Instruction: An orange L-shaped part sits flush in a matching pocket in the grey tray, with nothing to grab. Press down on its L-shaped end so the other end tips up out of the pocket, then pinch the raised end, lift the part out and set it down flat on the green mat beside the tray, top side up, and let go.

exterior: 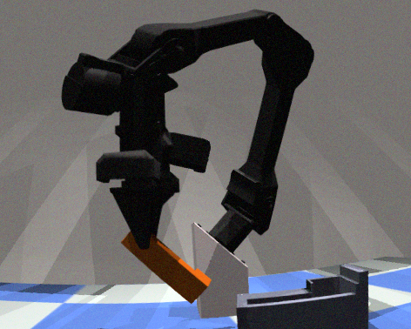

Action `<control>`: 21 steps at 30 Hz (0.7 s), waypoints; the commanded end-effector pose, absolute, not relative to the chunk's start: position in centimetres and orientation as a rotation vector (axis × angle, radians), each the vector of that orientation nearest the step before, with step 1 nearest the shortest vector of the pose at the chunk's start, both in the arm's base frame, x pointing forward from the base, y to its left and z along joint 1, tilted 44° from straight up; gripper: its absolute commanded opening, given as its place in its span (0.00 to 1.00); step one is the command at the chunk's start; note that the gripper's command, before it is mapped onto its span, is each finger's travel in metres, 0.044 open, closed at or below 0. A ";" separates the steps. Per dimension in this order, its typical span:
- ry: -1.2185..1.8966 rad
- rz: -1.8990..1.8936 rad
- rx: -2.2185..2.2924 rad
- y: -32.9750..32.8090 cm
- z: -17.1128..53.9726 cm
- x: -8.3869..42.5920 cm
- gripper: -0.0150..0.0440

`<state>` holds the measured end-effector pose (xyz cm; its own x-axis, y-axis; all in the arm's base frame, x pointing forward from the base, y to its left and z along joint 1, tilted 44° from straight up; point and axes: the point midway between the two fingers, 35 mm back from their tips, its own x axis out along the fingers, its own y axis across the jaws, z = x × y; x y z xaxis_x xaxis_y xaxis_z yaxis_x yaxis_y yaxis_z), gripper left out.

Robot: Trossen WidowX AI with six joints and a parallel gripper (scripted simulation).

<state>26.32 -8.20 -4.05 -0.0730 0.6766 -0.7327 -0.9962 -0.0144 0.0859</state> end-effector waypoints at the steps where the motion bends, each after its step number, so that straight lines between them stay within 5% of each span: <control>1: 0.709 1.517 -0.584 -7.6 -4.6 26.2 0.25; 21: 0.707 1.517 -0.583 -5.4 -6.9 26.0 0.25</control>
